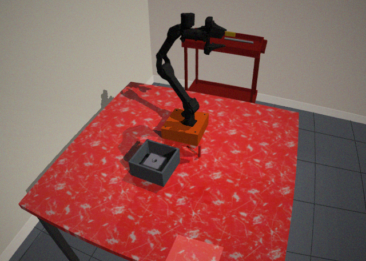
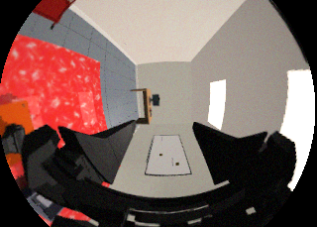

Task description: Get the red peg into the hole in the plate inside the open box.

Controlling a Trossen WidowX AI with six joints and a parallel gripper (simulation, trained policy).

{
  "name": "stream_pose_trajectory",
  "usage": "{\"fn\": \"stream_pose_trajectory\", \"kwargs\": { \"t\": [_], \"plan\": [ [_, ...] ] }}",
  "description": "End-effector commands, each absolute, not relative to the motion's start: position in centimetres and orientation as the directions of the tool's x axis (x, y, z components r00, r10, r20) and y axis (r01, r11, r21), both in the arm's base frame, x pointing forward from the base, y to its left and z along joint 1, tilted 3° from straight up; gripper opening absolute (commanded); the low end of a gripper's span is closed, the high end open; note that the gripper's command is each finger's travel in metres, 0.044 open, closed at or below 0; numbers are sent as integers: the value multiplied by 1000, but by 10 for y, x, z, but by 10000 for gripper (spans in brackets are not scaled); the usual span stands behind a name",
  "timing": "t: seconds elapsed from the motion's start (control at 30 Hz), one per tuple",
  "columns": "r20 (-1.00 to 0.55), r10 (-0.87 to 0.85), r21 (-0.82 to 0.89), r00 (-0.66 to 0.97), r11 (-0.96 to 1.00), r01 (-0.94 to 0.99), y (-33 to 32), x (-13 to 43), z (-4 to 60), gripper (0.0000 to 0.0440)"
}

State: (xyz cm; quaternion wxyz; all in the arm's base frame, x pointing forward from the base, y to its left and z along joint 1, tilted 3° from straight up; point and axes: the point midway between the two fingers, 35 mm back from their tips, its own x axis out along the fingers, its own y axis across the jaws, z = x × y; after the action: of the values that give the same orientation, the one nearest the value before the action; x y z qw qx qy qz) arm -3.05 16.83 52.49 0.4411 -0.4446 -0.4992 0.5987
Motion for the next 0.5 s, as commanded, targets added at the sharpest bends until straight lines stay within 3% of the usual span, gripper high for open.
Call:
{"fn": "stream_pose_trajectory", "kwargs": {
  "t": [0.0, 0.07, 0.47],
  "plan": [
    [-91, 976, -987, -197, -115, -113, 168, -27, 524, 417],
    [-99, 982, -977, -164, -127, -172, 170, -22, 521, 440],
    [-191, 981, -846, 18, -155, -511, 182, 12, 492, 440]
  ]
}}
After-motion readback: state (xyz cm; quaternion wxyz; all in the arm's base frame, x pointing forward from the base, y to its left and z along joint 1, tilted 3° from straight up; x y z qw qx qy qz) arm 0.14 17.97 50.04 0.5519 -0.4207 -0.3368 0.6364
